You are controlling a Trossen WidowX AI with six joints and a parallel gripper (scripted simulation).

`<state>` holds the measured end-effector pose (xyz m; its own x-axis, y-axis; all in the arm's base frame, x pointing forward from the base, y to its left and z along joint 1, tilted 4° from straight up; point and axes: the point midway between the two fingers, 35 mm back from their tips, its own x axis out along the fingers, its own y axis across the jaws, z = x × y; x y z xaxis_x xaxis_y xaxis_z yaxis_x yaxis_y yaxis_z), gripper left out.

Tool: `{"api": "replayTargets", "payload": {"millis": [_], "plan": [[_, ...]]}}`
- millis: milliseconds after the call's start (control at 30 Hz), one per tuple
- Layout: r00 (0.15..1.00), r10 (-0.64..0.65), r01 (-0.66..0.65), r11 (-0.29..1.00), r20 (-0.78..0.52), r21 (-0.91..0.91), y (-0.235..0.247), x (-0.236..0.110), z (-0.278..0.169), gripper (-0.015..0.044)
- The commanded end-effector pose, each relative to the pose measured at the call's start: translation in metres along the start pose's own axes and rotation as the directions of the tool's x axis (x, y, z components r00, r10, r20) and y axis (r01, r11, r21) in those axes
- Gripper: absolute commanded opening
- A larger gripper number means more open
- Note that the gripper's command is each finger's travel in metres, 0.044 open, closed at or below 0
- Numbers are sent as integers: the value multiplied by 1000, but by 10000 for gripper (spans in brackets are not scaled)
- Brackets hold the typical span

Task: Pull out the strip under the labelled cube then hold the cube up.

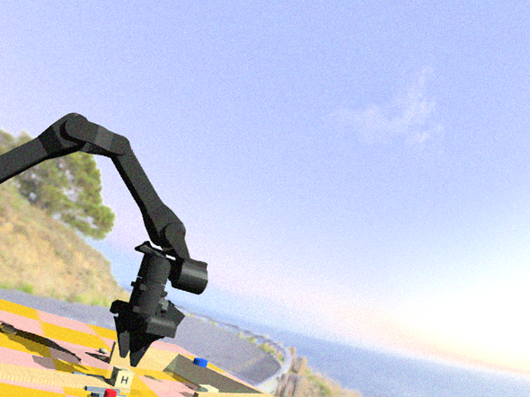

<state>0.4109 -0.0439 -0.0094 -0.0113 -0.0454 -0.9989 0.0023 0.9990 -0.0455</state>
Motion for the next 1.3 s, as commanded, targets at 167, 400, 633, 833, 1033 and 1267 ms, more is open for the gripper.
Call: {"api": "replayTargets", "payload": {"millis": [167,400,633,833,1033,1267], "plan": [[1000,3,-3,1000,-6,4,1,17,-1,250],[1000,3,-3,1000,-6,4,1,28,-2,250],[1000,3,-3,1000,-6,4,1,39,-3,250],[1000,3,-3,1000,-6,4,1,41,-3,250],[1000,0,0,1000,-3,3,1,38,-2,132],[1000,0,0,1000,-3,3,1,38,-2,46]]}}
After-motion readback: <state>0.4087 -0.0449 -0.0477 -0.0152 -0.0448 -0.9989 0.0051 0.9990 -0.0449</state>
